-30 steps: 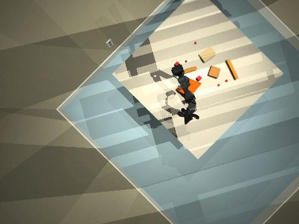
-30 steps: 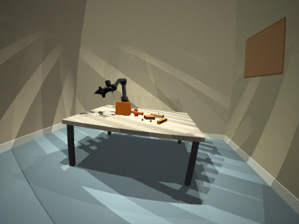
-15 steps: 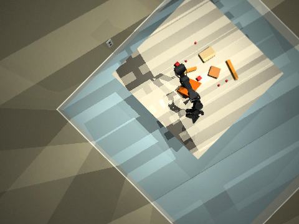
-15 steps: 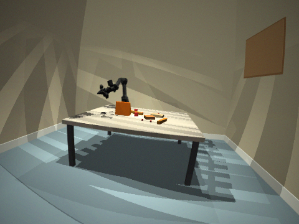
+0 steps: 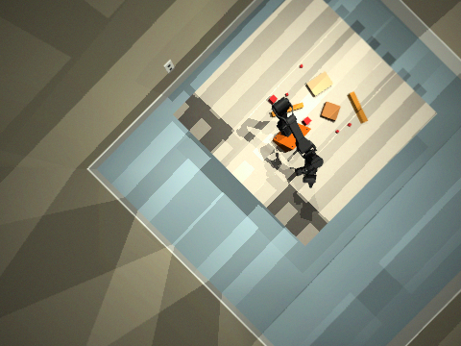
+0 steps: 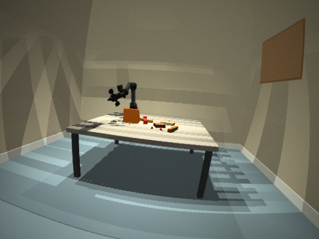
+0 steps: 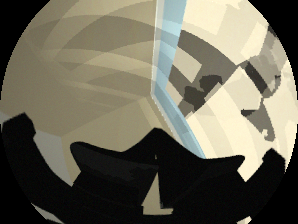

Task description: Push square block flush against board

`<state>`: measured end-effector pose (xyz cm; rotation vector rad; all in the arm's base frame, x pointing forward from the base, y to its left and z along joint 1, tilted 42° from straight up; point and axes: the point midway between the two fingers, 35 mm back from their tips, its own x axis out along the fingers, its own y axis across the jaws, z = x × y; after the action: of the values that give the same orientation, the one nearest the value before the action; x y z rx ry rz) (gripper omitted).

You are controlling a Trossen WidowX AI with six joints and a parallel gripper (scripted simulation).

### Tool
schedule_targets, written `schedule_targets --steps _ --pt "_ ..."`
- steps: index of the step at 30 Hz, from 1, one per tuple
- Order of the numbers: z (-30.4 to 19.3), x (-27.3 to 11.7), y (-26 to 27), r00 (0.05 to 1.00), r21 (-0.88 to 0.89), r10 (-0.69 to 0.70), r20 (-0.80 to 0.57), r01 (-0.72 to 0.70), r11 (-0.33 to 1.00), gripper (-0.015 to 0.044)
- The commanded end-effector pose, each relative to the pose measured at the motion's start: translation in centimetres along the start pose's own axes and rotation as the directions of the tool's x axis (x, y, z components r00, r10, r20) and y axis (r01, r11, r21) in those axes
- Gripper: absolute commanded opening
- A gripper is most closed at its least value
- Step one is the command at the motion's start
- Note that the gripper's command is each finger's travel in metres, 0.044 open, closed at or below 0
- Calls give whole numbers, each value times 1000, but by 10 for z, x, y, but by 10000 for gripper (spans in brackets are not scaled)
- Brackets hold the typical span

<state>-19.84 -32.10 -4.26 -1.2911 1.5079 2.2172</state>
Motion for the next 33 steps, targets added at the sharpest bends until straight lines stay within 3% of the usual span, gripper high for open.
schedule_targets --steps 1,12,26,33 --pt "-18 -3 -9 998 -150 -39 -45 31 988 0" --pt "-55 -17 -41 984 -454 -122 -131 50 890 0" --pt "-87 -38 -75 957 -680 -210 -201 18 733 0" --pt "-102 -48 -94 933 -821 -280 -225 -27 571 0"
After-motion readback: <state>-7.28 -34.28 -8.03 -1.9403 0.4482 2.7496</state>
